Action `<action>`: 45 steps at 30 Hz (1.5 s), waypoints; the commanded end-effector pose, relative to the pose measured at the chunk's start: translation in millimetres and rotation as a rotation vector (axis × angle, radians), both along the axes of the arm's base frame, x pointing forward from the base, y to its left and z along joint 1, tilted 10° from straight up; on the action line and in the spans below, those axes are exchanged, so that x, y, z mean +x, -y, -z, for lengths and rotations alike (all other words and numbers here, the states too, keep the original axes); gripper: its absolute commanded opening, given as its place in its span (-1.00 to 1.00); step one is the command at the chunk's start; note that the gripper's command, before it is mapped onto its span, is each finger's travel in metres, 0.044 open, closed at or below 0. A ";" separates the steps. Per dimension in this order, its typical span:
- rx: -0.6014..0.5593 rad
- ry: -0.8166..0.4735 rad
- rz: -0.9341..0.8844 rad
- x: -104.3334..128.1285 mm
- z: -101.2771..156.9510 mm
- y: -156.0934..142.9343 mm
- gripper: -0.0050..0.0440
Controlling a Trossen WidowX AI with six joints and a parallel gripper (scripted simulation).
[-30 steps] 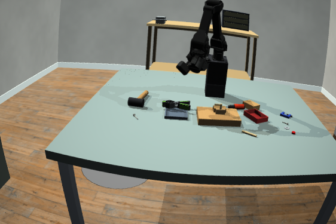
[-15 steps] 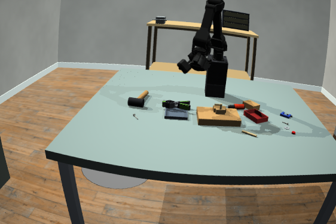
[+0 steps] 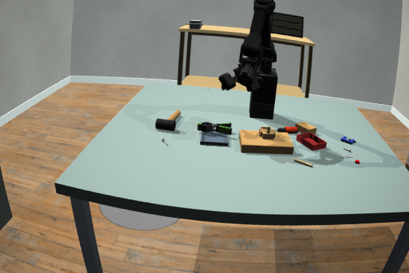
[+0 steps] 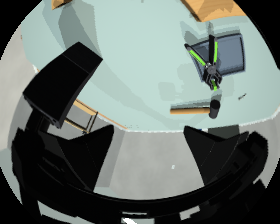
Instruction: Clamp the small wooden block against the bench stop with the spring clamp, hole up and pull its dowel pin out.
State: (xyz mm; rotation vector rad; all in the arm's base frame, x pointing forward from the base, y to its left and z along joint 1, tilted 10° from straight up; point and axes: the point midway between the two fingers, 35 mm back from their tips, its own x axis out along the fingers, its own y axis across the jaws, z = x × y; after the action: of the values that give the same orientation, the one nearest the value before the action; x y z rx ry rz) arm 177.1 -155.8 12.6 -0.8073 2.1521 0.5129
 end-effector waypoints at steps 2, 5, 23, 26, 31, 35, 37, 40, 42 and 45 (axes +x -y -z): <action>-0.016 0.107 0.058 15.2 1.8 -8.7 1.00; -0.022 0.164 0.094 23.4 3.8 -14.2 1.00; -0.008 0.446 0.305 67.9 11.4 -45.6 1.00; -0.005 0.462 0.319 70.6 11.7 -47.7 1.00; 0.015 0.540 0.389 84.5 12.6 -58.5 1.00; 0.035 0.600 0.446 95.5 12.7 -67.6 1.00; 0.047 0.628 0.475 101.0 12.5 -72.3 1.00; 0.067 0.668 0.519 109.1 12.0 -79.5 1.00; 0.067 0.668 0.519 109.1 12.0 -79.5 1.00; 0.089 0.706 0.562 117.1 11.1 -87.0 1.00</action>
State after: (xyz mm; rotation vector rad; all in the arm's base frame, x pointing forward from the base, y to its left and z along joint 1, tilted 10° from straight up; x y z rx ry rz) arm 285.6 -75.9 -1.7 -0.2801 1.6153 0.0214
